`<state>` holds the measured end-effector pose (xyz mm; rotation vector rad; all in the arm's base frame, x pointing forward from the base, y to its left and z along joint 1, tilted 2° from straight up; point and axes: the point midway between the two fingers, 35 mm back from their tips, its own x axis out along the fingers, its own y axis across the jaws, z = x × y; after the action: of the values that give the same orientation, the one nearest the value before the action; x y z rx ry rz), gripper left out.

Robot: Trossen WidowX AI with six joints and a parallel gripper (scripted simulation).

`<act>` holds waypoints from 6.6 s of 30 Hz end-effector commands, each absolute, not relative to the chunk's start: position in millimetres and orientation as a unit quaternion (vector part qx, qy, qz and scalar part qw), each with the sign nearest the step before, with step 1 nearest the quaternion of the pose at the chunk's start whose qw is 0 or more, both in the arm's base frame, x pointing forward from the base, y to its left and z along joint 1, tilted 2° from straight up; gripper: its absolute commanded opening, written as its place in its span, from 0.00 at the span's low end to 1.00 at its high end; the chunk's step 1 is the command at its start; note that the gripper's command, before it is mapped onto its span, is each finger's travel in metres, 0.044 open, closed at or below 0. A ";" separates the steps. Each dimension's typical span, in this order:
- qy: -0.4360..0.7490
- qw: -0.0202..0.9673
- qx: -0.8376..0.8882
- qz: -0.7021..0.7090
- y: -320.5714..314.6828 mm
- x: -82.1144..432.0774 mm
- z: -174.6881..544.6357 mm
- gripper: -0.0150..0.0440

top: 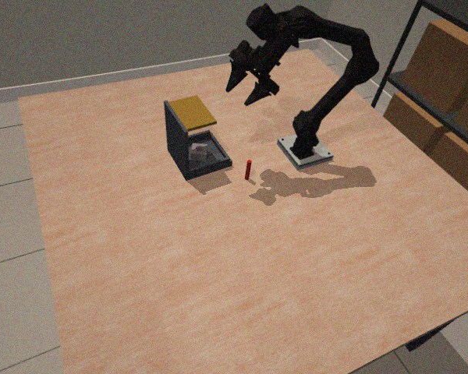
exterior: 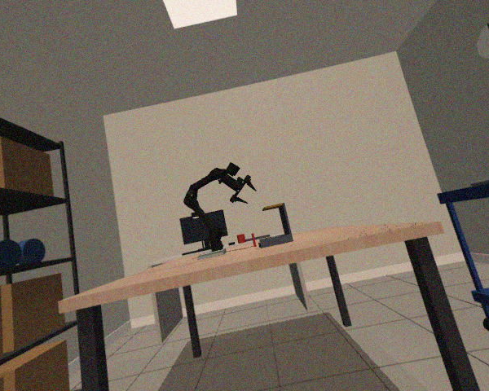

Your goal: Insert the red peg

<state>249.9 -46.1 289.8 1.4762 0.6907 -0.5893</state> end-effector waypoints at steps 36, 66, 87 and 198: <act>0.206 0.204 0.887 -0.360 1.0 242.9 295.3 1.00; 0.176 0.080 0.904 -0.382 9.3 249.6 245.0 1.00; 0.176 0.080 0.904 -0.382 8.0 249.2 173.7 1.00; 0.174 0.080 0.904 -0.382 5.6 235.0 61.4 0.25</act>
<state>233.7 5.8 54.9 2.7037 0.5224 -1.1547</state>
